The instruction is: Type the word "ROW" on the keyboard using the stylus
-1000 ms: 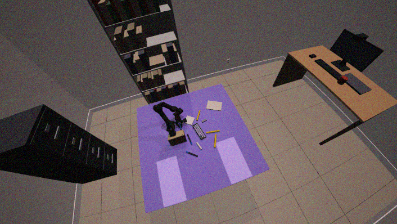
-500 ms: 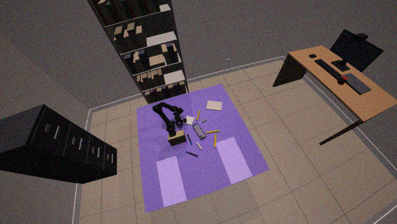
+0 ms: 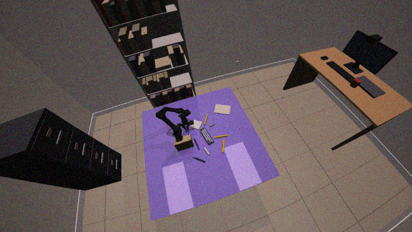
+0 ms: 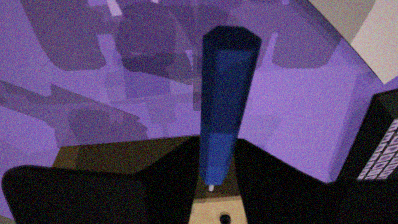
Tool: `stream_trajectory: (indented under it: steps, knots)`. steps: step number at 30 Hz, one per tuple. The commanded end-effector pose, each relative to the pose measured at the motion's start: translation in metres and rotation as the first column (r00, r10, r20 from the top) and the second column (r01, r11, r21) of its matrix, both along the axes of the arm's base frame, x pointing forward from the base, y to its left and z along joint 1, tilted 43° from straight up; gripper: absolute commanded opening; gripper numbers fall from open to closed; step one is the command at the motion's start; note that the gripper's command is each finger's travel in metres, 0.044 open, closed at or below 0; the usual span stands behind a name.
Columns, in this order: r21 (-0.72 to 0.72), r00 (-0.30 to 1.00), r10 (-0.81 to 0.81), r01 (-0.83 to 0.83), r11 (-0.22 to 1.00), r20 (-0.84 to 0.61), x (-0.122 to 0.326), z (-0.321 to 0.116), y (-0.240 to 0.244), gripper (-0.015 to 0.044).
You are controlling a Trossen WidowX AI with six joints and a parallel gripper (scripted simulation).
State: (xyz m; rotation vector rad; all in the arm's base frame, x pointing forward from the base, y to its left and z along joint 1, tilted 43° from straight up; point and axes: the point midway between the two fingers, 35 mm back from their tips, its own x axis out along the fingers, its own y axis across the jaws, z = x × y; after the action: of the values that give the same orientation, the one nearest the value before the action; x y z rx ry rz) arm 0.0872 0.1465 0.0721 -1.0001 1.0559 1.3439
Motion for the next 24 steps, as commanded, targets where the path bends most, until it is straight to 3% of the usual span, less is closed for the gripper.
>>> stream_trajectory:
  steps: [1, 12, 24]
  knots:
    - [-0.005, 0.991, -0.133, 0.133, 0.991, 0.005, 0.011, -0.006, -0.002, 0.0000]
    - [0.041, 0.792, -0.610, 0.609, 0.792, 0.025, 0.058, -0.020, -0.013, 0.0000]
    - [0.126, 0.354, -0.935, 0.929, 0.348, -0.029, 0.101, -0.032, -0.032, 0.0000]
